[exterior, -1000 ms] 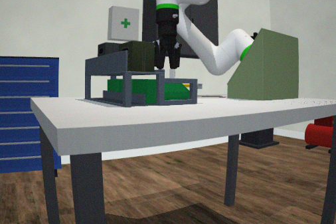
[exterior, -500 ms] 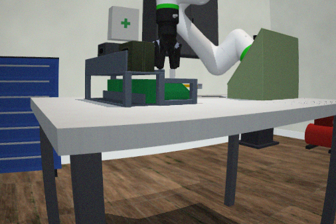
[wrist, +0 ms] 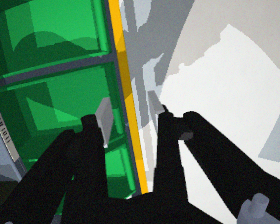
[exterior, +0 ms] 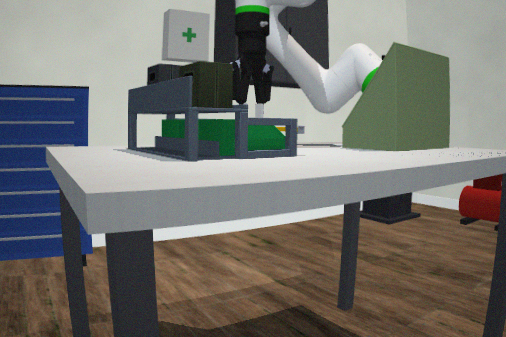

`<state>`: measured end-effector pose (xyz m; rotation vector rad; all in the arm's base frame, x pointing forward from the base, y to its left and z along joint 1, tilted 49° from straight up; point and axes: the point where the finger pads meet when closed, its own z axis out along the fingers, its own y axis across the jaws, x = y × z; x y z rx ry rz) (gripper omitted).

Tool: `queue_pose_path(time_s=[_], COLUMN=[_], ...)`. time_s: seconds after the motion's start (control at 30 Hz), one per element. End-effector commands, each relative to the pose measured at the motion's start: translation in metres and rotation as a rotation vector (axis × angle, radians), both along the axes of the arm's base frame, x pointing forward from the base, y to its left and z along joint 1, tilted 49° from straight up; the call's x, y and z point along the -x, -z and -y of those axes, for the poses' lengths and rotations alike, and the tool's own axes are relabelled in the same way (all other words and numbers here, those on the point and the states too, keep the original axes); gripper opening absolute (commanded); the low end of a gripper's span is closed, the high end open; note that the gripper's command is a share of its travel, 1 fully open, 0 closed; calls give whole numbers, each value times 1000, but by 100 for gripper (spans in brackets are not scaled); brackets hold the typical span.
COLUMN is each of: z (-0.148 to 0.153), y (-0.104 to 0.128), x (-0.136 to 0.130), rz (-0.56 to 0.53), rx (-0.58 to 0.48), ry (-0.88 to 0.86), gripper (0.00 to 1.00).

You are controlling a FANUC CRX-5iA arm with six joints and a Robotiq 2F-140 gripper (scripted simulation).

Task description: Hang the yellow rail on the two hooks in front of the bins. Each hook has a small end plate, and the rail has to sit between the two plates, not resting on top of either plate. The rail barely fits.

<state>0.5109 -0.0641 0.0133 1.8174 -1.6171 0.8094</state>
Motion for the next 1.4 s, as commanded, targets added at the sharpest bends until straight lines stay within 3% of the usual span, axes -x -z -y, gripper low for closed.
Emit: queue_pose_path(time_s=[0.0, 0.1, 0.5, 0.67, 1.37], z=[-18, -45, -45, -75, -68], y=[-16, -39, -39, -65, -59], x=[1, 4, 4, 6, 6], rz=[0, 0, 0, 0, 0], rx=[0, 0, 0, 0, 0], ry=[0, 0, 0, 0, 0], gripper=[30, 30, 30, 30, 30])
